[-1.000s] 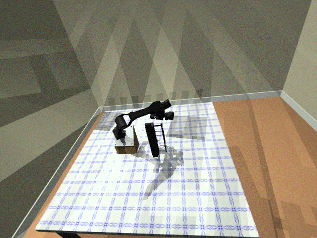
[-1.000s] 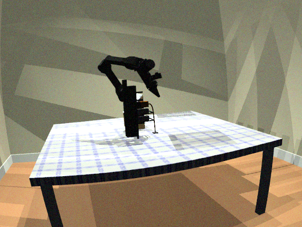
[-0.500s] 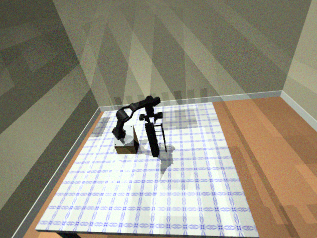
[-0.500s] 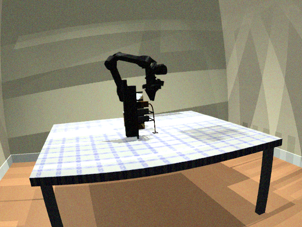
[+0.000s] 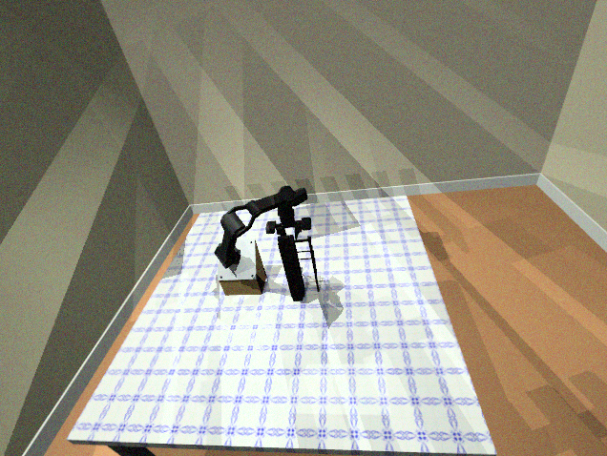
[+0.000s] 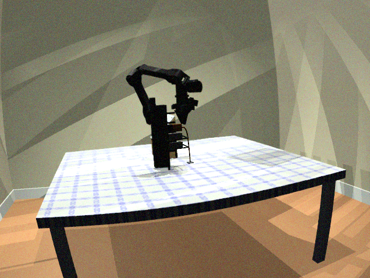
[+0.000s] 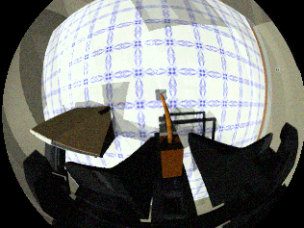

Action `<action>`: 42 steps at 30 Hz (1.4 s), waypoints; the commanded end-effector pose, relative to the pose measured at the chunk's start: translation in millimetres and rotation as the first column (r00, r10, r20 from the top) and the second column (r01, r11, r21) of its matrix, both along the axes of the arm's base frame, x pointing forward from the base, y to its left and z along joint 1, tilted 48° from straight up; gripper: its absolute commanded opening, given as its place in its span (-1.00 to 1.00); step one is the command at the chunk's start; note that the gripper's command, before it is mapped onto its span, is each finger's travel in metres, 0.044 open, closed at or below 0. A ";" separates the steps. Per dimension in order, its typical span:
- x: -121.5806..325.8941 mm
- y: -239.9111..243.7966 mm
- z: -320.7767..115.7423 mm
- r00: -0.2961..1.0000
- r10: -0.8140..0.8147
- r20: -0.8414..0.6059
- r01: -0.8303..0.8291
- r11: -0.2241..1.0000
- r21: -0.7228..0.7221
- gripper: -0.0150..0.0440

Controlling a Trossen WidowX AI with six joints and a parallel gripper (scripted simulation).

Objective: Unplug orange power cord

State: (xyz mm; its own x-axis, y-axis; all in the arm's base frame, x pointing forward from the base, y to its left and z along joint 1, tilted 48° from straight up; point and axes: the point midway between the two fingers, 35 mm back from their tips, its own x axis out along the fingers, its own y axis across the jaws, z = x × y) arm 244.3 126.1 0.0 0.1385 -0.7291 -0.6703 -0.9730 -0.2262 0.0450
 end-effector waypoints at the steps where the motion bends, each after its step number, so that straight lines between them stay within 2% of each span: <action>1: 1.9 -4.1 8.3 1.000 0.003 0.007 -0.003 1.000 0.005 0.05; 12: 3.8 -14.8 19.6 1.000 0.003 0.007 -0.003 1.000 0.003 0.05; 27: 5.6 -23.5 11.6 1.000 0.003 0.007 -0.003 1.000 0.003 0.05; 31: 4.5 -21.6 11.9 1.000 0.000 0.002 0.000 1.000 0.001 -0.31; 39: 4.5 -21.6 11.9 1.000 0.000 0.002 0.000 1.000 0.001 -0.49; 42: 4.4 -20.4 10.8 1.000 0.000 0.002 0.000 1.000 0.001 -0.49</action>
